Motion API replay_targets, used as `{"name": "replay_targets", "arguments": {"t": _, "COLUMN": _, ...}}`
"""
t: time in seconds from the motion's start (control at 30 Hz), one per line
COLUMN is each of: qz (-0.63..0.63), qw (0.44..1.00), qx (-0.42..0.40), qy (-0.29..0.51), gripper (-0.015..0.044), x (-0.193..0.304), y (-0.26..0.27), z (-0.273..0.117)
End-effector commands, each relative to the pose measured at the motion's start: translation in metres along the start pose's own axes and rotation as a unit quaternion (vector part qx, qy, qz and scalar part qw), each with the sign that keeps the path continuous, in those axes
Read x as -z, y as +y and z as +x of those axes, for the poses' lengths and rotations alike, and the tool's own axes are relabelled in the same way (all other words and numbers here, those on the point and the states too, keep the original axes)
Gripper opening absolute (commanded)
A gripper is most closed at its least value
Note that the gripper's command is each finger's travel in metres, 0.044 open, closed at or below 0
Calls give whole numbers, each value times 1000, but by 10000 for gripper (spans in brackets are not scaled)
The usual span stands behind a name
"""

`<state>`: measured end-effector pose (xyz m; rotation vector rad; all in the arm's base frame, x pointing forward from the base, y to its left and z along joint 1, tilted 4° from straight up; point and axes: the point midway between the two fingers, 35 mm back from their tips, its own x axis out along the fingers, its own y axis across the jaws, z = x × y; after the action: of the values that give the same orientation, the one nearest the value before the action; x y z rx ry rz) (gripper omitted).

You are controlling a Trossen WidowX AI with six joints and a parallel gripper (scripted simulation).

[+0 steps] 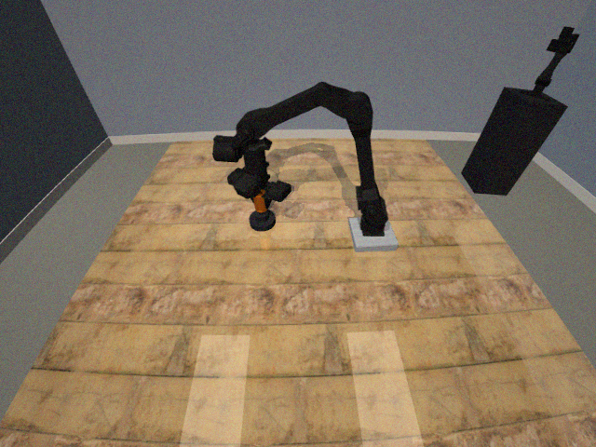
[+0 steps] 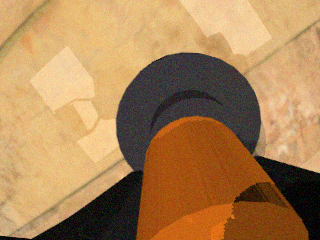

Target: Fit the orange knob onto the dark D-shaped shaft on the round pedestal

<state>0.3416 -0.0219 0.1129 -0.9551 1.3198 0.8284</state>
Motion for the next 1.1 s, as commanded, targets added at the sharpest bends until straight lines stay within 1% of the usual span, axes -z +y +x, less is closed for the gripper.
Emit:
{"name": "replay_targets", "arguments": {"t": 0.0, "qz": -58, "qw": 998, "qx": 3, "qy": -2, "gripper": 0, "x": -1, "y": -2, "z": -3}}
{"name": "replay_targets", "arguments": {"t": 0.07, "qz": -78, "qw": 997, "qx": 3, "qy": -2, "gripper": 0, "x": -1, "y": -3, "z": -2}}
{"name": "replay_targets", "arguments": {"t": 1.07, "qz": -78, "qw": 997, "qx": 3, "qy": -2, "gripper": 0, "x": -3, "y": -8, "z": 0}}
